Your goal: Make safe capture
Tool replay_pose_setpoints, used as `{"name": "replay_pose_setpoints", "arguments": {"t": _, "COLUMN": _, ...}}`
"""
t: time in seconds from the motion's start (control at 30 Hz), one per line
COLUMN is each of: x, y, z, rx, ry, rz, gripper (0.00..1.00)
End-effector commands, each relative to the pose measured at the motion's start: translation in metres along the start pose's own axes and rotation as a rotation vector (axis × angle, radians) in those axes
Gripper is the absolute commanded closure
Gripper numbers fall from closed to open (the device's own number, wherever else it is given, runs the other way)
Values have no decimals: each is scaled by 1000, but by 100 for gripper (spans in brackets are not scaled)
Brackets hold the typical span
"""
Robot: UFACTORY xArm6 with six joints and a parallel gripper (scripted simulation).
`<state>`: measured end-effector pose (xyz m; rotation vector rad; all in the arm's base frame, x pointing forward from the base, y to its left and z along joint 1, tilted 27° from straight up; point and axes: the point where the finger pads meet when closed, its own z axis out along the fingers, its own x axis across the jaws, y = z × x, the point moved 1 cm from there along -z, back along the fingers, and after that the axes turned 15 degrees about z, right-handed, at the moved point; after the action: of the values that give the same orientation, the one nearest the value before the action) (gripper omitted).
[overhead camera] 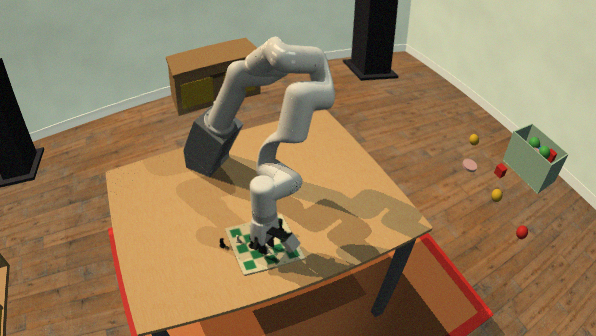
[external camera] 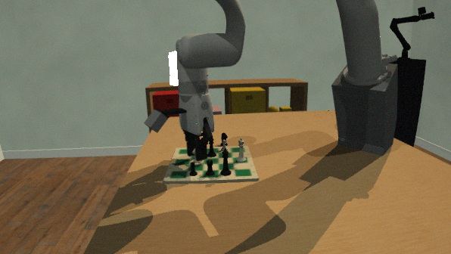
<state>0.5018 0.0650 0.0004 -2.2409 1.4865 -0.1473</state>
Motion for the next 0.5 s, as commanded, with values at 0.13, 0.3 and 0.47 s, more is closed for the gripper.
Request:
{"name": "replay_pose_setpoints", "arguments": {"t": 0.13, "x": 0, "y": -1, "z": -1, "rx": 3, "ry": 1, "rz": 0, "gripper": 63}}
{"name": "replay_pose_setpoints", "arguments": {"t": 0.3, "x": 0, "y": -1, "z": -1, "rx": 3, "ry": 1, "rz": 0, "gripper": 100}}
{"name": "replay_pose_setpoints", "arguments": {"t": 0.47, "x": 0, "y": -1, "z": -1, "rx": 3, "ry": 1, "rz": 0, "gripper": 100}}
